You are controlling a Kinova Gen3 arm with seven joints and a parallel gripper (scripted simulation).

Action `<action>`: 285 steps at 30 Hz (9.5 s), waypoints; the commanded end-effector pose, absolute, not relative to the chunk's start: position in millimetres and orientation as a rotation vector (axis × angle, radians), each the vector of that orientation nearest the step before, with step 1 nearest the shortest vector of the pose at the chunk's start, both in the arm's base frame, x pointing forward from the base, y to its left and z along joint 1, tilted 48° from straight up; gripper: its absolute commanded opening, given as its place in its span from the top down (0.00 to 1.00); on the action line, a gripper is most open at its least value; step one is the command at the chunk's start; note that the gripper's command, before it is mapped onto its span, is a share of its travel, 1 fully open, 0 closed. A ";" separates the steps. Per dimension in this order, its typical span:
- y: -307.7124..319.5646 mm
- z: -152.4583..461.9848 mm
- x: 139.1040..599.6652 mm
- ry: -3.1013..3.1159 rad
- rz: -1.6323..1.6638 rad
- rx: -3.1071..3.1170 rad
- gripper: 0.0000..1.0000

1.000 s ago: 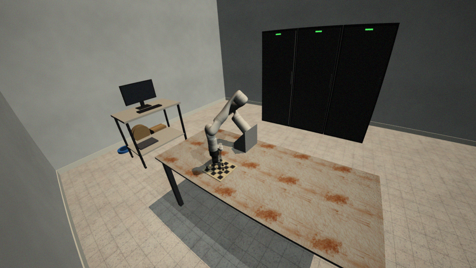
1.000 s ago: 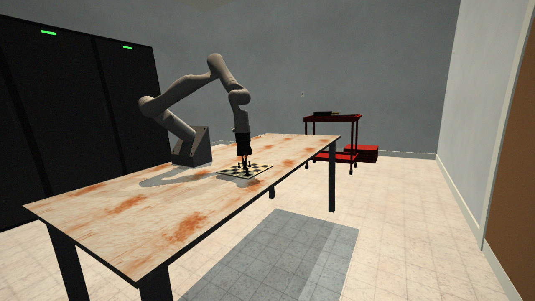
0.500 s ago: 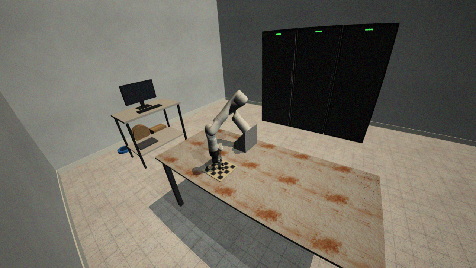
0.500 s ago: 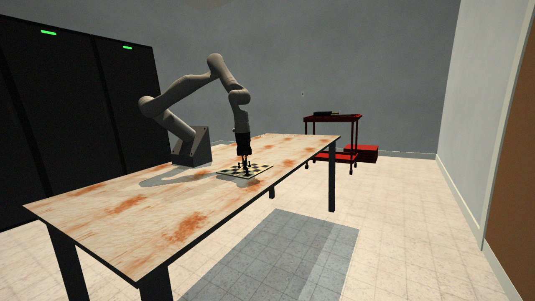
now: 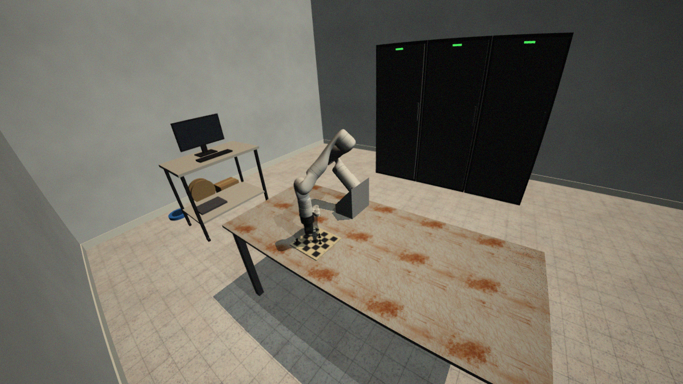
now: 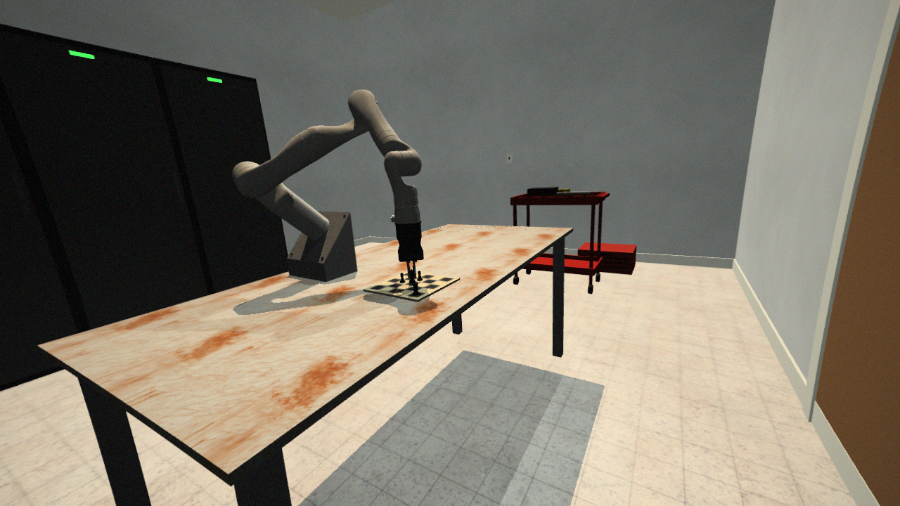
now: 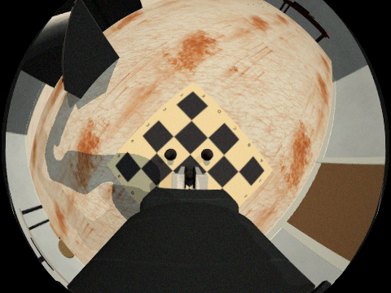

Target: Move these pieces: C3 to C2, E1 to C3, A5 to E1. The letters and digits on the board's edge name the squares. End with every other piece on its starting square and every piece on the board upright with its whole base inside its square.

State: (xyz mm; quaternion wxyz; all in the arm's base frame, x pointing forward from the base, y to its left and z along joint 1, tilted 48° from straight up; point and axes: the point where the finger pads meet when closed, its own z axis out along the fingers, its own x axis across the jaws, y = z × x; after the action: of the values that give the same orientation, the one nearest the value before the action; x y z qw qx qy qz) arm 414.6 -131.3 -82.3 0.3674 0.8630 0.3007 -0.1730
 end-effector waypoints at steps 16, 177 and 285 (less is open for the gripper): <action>-130.6 -83.1 417.1 0.784 -0.440 2.217 1.00; -67.1 -25.5 423.4 0.784 -0.441 2.218 0.00; -171.2 -11.0 482.7 1.078 -0.575 2.124 0.27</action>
State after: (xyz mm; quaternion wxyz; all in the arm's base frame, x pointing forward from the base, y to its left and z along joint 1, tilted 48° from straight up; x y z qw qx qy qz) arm 482.9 -168.1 -8.2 0.3400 0.8152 0.4131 -0.2218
